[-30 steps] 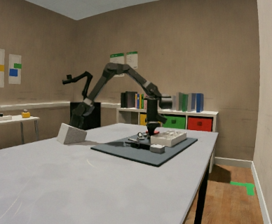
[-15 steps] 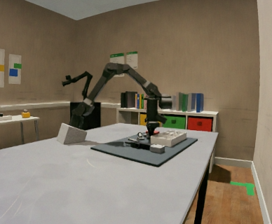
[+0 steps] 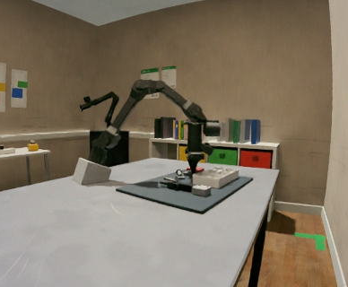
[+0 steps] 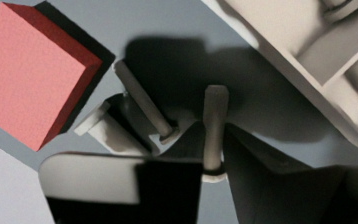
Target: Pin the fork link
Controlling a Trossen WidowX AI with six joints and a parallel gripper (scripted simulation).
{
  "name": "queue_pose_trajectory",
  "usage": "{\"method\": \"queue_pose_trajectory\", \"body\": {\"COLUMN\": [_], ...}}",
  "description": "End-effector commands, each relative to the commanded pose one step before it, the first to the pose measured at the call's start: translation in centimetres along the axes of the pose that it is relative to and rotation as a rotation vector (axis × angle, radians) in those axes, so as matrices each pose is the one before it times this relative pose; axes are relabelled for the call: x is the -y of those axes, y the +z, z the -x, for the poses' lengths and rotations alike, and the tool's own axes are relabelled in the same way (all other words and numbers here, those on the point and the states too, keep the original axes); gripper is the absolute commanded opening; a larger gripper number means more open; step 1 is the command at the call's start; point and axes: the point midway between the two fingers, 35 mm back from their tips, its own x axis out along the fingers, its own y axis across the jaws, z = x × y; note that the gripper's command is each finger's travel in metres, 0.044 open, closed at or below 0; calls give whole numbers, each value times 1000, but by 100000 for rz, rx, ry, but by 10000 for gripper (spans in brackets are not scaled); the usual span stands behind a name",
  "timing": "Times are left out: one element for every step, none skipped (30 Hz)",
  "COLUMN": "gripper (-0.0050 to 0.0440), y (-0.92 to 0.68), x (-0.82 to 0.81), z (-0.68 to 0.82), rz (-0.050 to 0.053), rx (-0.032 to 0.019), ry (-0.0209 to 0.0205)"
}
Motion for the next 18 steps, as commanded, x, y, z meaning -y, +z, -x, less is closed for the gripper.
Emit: {"method": "queue_pose_trajectory", "body": {"gripper": [-50, -50, -50, -50, -50, -50, -50, -50, -50, -50, -50, -50, -50, -50, -50, -50, -50, -50], "y": [961, 2, 1, 1, 1, 1, 0, 1, 1, 0, 0, 1, 1, 0, 0, -3, 2, 1], "x": [-374, 14, -2, -4, -2, -1, 0, -2, -6, -4, -1, 0, 0, 0, 0, -47, 12, 19], "z": [2268, 135, 133, 131, 128, 127, 125, 119, 114, 112, 109, 103, 97, 0, 0, 81, 91, 86], "rz": [1354, -23, 5, 6, 1, 0, -1, 1, 11, 5, 0, -5, -5, 0, 0, -13, 48, -24], "rx": [5658, 7, 1, 1, 1, 1, 0, -1, -4, -2, -1, 0, 0, 0, 0, -32, 11, 11], "ry": [195, -36, 4, 17, 8, -3, -8, -8, -3, -4, -8, -10, -8, 0, 0, 14, 6, -24]}}
